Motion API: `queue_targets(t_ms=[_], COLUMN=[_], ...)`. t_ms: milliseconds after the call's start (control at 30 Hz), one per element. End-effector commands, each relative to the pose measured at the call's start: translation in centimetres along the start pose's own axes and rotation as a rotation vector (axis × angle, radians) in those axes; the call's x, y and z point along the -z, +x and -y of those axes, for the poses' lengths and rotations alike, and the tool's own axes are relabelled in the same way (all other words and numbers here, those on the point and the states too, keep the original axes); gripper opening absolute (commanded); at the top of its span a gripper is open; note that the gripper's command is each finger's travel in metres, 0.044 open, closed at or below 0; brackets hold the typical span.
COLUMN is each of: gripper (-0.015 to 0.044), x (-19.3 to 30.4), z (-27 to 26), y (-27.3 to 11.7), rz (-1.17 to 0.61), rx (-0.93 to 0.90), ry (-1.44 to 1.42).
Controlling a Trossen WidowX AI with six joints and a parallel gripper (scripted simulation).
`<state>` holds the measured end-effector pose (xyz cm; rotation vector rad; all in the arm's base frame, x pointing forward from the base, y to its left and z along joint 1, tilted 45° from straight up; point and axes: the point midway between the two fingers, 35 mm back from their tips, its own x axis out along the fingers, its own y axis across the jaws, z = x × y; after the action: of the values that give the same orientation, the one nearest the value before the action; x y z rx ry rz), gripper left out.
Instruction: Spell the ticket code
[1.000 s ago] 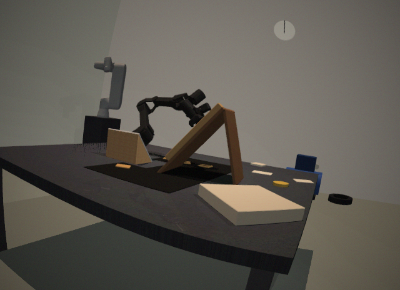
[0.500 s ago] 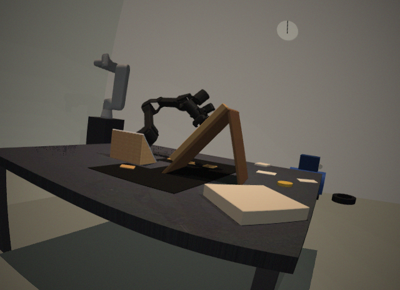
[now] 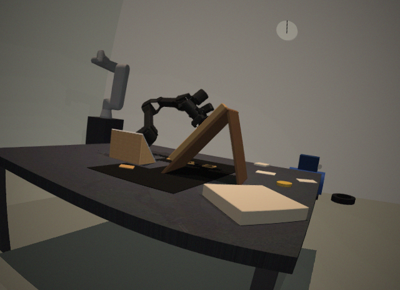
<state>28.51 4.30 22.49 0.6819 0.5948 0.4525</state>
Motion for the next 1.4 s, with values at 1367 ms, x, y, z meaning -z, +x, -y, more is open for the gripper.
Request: queue_targets(t_ms=[1367], gripper=[0.0], x=[0.0], z=[2.3], y=[0.0], rz=[-0.002], rx=[-0.002], ry=[-0.004])
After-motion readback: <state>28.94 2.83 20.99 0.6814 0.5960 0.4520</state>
